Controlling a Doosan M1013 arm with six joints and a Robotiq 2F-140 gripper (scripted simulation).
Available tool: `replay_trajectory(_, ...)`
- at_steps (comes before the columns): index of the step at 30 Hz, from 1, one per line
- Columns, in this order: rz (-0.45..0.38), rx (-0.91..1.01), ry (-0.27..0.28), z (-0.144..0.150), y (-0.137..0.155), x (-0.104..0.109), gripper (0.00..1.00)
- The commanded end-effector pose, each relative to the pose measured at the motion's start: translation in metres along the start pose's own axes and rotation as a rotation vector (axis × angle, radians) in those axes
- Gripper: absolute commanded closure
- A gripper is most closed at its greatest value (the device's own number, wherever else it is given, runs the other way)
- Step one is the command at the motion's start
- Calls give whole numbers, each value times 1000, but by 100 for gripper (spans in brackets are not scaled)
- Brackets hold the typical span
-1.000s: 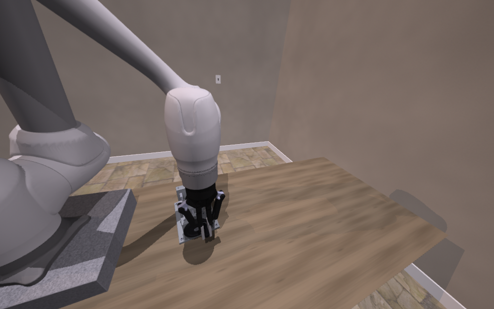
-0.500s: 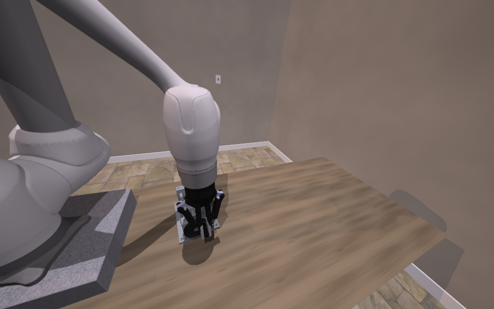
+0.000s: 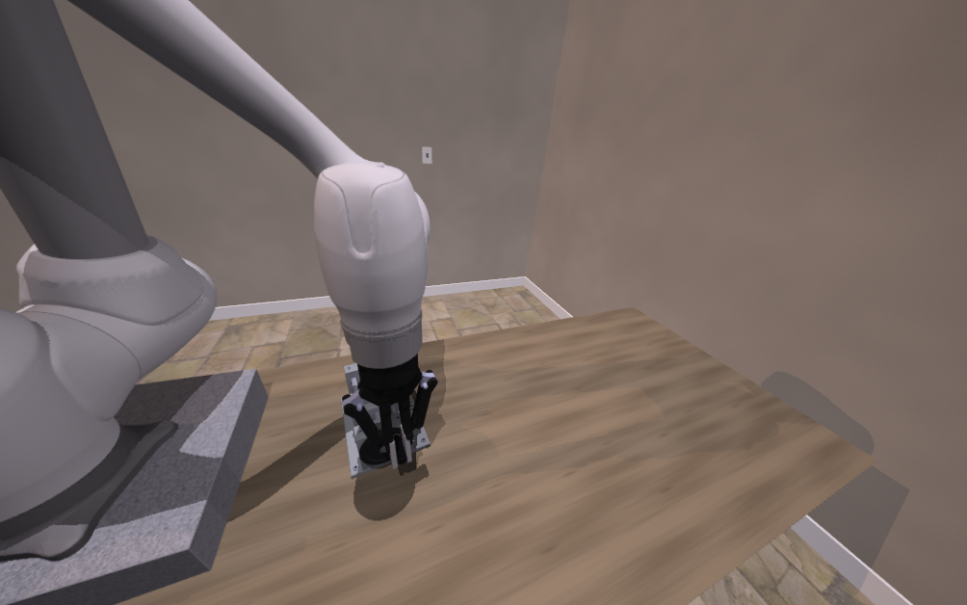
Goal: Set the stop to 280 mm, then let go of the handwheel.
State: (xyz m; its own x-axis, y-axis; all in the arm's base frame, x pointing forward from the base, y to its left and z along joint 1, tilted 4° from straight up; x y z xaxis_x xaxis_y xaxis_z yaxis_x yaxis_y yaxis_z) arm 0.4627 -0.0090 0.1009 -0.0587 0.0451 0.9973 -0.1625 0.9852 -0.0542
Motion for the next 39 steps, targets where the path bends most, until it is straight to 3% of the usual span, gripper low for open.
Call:
replay_trajectory(1, 0, 0, 1, 1, 0, 1, 96)
replay_trajectory(39, 0, 0, 1, 36, -6, 2, 96)
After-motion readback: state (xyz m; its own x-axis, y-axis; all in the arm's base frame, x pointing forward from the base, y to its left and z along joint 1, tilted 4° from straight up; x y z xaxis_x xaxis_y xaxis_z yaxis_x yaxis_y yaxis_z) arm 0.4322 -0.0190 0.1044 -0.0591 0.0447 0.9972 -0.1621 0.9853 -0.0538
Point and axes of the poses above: the point where the finger pads meet when closed, its own x axis back along the fingers, its own z axis across the jaws, y = z × x, the point moved 5 cm from there along x, back along the fingers, and after that the axes turned 9 degrees about -x, right-handed, at the moved point
